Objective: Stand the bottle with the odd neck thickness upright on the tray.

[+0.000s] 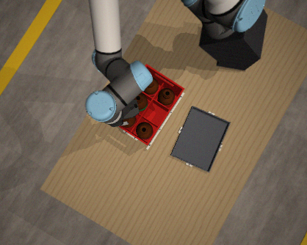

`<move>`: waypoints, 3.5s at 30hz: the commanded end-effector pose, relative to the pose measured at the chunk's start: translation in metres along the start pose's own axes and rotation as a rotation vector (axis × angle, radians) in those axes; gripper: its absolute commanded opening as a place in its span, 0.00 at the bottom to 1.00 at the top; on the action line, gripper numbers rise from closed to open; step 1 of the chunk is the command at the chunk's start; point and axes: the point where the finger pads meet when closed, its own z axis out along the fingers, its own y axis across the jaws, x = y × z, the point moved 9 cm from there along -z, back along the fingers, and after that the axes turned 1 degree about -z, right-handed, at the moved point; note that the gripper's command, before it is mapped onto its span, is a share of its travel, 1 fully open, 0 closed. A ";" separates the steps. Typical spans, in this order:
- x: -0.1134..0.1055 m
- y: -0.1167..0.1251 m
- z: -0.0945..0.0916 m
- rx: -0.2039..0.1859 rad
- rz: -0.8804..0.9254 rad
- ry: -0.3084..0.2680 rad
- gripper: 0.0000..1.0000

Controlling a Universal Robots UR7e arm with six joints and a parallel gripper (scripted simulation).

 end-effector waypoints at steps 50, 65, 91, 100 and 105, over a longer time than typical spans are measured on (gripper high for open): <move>0.000 0.000 -0.033 0.000 0.001 0.000 0.00; 0.062 0.065 -0.033 0.000 0.001 0.000 0.00; 0.062 0.065 -0.033 0.000 0.001 0.000 1.00; 0.062 0.065 -0.033 0.000 0.001 0.000 1.00; 0.062 0.065 -0.033 0.000 0.001 0.000 1.00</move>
